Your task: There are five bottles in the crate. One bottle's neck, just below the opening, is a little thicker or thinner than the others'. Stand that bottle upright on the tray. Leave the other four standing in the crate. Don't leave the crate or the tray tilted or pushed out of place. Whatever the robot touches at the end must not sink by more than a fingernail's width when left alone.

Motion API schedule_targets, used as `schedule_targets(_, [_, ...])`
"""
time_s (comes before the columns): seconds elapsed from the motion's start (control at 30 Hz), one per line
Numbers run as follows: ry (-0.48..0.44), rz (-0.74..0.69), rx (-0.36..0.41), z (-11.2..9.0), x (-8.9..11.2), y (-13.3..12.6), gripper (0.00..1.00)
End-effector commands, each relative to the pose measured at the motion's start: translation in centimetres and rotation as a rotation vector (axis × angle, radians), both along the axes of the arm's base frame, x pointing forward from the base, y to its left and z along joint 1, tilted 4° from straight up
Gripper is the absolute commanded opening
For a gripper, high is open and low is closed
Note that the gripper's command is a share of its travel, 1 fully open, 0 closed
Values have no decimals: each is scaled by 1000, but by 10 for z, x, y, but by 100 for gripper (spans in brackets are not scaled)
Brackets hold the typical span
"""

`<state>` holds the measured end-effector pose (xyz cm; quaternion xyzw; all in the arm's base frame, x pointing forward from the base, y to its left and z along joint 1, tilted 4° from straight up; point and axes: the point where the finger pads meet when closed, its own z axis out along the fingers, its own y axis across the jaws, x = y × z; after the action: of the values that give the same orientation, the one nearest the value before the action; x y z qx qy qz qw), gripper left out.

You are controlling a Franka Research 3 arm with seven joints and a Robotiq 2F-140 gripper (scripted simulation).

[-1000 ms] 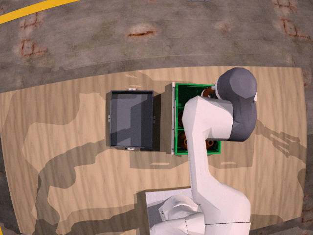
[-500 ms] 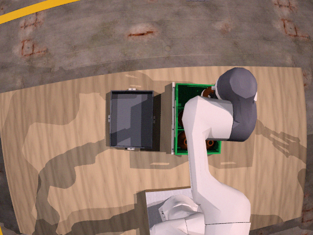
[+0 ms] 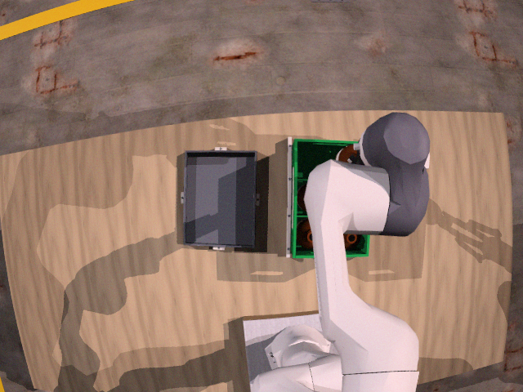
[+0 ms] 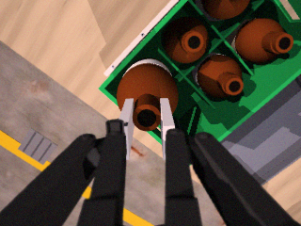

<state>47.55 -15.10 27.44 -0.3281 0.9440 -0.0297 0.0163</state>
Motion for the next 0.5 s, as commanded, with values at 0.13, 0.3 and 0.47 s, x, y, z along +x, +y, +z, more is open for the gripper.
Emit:
schedule_targets(0.13, [-6, -5, -5, 4, 1, -1, 10])
schedule_targets(0.3, [-6, -5, -5, 5, 1, -1, 10])
schedule_targets(0.47, [-6, -5, -5, 8, 1, -1, 10])
